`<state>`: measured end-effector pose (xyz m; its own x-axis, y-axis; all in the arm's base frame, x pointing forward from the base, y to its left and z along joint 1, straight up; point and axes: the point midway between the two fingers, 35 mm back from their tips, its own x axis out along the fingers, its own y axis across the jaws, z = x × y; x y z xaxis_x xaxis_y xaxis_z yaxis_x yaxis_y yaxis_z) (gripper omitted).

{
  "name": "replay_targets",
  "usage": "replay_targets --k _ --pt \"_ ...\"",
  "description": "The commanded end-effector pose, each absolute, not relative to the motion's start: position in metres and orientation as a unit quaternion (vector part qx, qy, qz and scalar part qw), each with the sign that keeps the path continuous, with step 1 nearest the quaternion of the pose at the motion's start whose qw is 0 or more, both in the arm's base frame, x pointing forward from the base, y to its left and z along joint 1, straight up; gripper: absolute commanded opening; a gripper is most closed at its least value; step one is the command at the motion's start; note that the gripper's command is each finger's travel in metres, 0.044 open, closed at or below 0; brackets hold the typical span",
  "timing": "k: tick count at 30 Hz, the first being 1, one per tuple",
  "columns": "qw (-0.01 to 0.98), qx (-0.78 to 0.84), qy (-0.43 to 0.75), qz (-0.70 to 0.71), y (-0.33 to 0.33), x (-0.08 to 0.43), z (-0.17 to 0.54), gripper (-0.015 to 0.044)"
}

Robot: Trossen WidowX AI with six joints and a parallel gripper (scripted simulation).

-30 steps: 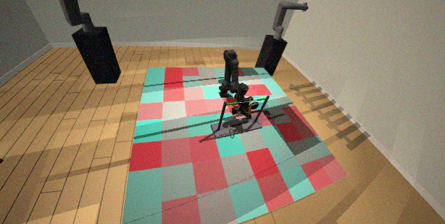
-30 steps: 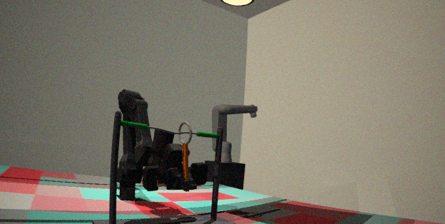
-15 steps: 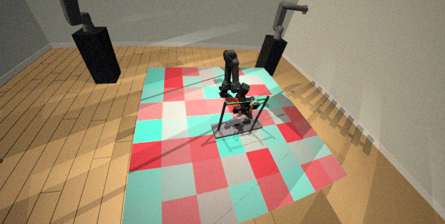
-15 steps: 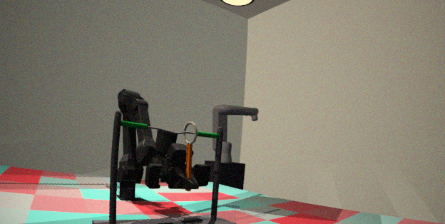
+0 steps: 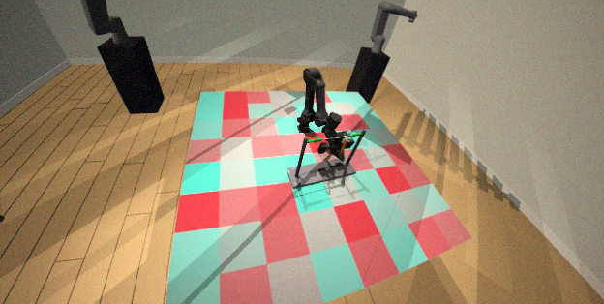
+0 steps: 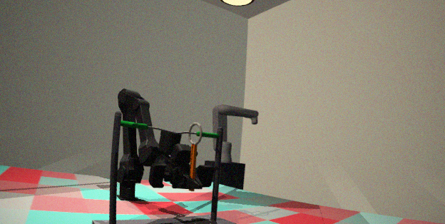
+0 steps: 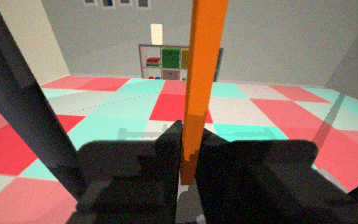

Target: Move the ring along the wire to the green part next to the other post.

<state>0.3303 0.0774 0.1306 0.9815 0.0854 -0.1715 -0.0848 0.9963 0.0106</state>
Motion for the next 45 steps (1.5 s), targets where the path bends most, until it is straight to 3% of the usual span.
replay_targets --k 1,45 --pt "0.996 -0.002 0.085 0.041 0.081 0.331 0.131 -0.0150" --pt "0.991 -0.002 0.130 0.041 0.100 0.319 0.114 -0.0150"
